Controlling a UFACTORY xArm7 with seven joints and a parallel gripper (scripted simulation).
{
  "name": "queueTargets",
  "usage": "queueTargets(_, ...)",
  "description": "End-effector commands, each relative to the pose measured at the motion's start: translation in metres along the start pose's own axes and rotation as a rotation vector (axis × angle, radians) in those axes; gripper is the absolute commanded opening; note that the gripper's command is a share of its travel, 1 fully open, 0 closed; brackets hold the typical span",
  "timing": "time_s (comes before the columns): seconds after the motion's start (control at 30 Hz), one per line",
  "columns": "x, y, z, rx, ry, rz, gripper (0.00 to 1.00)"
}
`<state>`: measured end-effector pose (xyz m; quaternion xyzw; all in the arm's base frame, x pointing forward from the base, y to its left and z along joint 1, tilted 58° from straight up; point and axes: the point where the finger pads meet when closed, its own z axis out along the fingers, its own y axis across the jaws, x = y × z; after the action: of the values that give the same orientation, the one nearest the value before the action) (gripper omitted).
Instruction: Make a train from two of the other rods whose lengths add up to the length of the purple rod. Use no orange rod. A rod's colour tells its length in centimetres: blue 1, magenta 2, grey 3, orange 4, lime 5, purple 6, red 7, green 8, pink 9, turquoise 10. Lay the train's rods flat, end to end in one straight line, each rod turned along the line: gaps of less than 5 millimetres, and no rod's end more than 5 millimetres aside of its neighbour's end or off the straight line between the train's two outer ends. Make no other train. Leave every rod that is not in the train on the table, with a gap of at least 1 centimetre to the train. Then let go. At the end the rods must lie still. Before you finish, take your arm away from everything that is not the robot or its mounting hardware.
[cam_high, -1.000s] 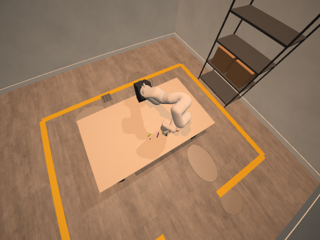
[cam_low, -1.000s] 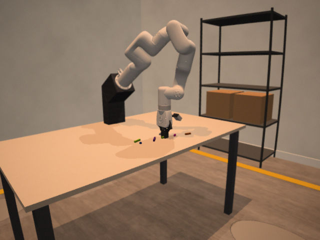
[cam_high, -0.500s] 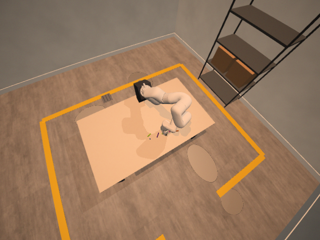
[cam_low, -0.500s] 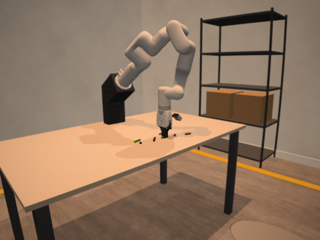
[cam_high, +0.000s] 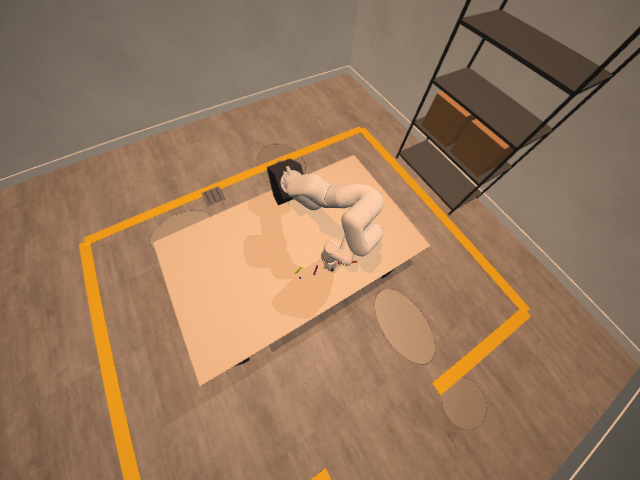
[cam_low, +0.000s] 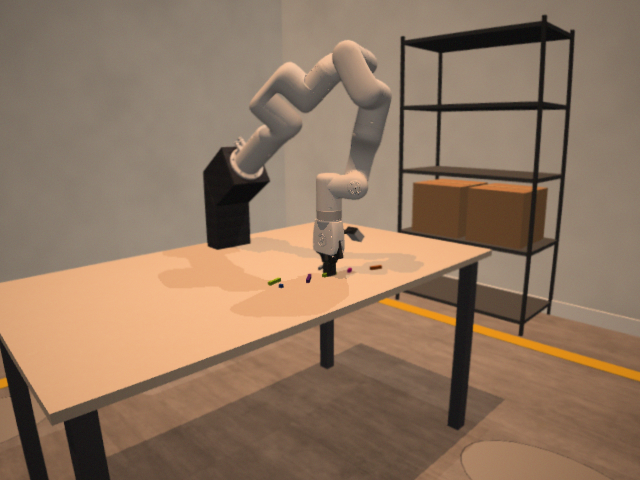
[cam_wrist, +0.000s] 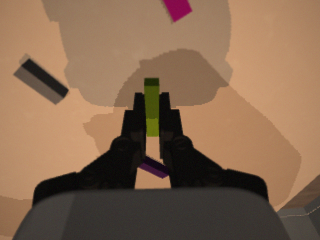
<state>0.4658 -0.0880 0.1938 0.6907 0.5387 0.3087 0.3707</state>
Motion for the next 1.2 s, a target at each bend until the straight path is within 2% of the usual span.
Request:
queueTargets(0.0,0.000,0.000,0.000,0.000,-0.001,0.000,0.04)
queueTargets(0.63,0.000,0.000,-0.004,0.000,-0.001,0.000,0.04)
queueTargets(0.8,0.000,0.000,-0.019,0.000,-0.001,0.000,0.04)
queueTargets(1.0,0.000,0.000,-0.050,0.000,-0.001,0.000,0.04)
queueTargets(1.07,0.000,0.000,-0.050,0.000,-0.001,0.000,0.04)
queueTargets(1.17,0.000,0.000,-0.067,0.000,-0.001,0.000,0.04)
